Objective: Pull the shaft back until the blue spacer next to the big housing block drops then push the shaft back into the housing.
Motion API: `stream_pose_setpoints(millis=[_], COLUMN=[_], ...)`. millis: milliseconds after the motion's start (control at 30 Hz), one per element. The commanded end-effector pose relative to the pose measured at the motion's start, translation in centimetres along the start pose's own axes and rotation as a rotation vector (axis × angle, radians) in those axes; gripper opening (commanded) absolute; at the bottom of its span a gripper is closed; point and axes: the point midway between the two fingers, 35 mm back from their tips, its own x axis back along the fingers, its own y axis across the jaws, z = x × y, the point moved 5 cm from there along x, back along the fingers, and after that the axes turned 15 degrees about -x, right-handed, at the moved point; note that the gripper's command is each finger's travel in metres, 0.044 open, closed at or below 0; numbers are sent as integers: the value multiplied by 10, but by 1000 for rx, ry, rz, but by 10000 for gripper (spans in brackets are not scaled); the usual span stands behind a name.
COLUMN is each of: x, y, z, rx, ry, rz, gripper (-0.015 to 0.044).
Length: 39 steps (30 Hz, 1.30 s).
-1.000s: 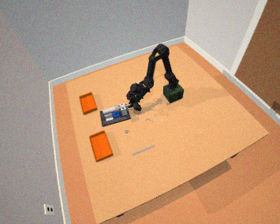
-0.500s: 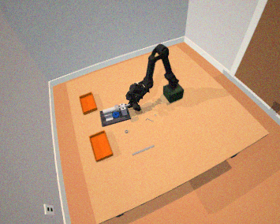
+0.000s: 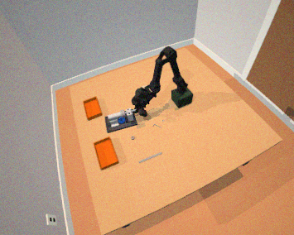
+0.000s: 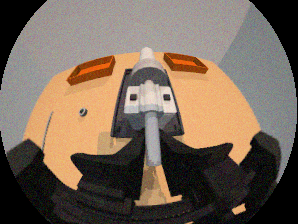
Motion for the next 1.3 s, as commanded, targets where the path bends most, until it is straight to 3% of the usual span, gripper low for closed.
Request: stream_pose_setpoints(millis=[0, 1000, 1267], x=[-2, -7, -4], y=[1, 2, 1], z=[-2, -7, -4], rx=[3, 3, 1], ry=[-1, -2, 3], rz=[-3, -3, 1], gripper=[0, 0, 210])
